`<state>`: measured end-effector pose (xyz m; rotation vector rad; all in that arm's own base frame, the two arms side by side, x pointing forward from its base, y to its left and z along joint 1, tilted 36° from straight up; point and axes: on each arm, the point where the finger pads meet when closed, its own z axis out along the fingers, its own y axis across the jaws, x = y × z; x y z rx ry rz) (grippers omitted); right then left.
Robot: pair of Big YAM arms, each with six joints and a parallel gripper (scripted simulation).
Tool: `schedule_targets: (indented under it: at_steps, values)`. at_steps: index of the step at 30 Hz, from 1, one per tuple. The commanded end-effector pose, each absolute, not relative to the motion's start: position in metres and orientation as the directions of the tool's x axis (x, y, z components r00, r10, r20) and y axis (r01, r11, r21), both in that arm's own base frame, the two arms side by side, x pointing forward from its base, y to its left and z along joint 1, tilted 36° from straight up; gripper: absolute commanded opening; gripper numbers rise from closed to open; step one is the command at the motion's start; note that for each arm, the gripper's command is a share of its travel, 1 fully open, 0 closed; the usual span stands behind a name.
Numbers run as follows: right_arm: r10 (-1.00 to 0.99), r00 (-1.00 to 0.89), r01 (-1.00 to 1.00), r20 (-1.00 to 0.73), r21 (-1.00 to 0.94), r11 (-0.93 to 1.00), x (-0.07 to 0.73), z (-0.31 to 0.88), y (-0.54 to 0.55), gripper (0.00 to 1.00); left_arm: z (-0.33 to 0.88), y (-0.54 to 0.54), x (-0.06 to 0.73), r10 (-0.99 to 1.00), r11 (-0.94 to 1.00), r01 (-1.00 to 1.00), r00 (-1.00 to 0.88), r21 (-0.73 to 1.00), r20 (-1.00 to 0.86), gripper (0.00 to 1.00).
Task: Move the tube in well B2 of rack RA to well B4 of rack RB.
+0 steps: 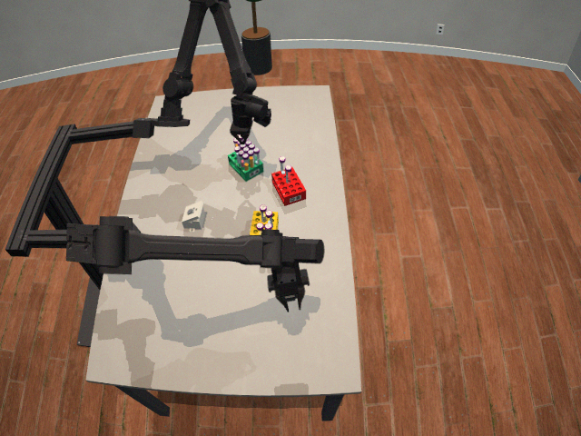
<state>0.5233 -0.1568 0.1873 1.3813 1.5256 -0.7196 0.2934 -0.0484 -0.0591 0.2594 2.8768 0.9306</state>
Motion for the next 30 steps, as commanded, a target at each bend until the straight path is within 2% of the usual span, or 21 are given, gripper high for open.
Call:
schedule_targets:
  at_steps: [1, 21, 30]
  values:
    - [0.426, 0.083, 0.962, -0.901, 0.184, 0.201, 0.530, 0.199, -0.155, 0.30, -0.047, -0.035, 0.294, 0.203, 0.806, 0.126, -0.977, 0.579, -0.069, 0.30]
    - [0.426, 0.083, 0.962, -0.901, 0.184, 0.201, 0.530, 0.199, -0.155, 0.30, -0.010, 0.034, 0.240, 0.204, 0.799, 0.141, -0.978, 0.584, -0.043, 0.30]
    - [0.426, 0.083, 0.962, -0.901, 0.184, 0.201, 0.530, 0.199, -0.155, 0.30, -0.010, 0.018, 0.257, 0.231, 0.799, 0.154, -0.971, 0.581, -0.061, 0.30]
